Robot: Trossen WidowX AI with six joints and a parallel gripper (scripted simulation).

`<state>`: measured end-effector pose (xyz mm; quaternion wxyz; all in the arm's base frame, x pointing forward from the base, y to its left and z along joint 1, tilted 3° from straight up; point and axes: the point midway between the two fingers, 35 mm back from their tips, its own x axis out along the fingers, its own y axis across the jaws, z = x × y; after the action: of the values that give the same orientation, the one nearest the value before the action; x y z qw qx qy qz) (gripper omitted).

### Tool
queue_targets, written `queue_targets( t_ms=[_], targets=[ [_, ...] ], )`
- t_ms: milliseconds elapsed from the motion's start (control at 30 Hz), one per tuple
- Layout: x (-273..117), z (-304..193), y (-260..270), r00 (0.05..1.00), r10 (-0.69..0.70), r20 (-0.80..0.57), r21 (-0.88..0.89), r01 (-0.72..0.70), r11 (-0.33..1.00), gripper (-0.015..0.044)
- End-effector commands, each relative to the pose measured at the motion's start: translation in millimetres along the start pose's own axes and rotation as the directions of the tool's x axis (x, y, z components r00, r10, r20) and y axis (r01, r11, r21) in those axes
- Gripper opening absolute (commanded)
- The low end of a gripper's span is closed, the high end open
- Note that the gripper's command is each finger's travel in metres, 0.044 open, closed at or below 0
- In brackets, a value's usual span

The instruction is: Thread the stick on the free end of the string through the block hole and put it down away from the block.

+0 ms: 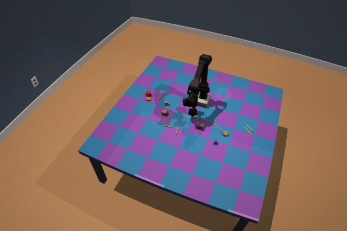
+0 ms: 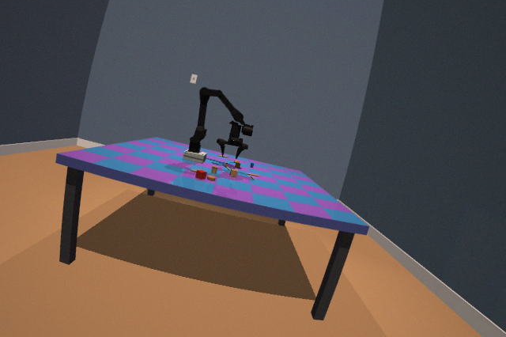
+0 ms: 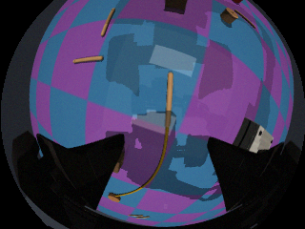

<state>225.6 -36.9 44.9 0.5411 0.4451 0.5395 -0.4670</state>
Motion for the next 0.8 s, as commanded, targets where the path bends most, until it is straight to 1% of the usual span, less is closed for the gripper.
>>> queue_targets(
  t_ms=[0,267,567,767],
  targets=[
    [1.7,0.4,-2.3,1.000,-0.007,0.004,0.011,0.007,1.000,0.0335],
    [1.7,0.4,-2.3,1.000,-0.007,0.004,0.011,0.007,1.000,0.0125],
    [2.5,0.4,-2.2,1.000,-0.007,0.004,0.011,0.007,1.000,0.0124],
    [10.4,0.7,-1.4,1.000,-0.007,0.004,0.011,0.007,1.000,0.0124]
  ],
)
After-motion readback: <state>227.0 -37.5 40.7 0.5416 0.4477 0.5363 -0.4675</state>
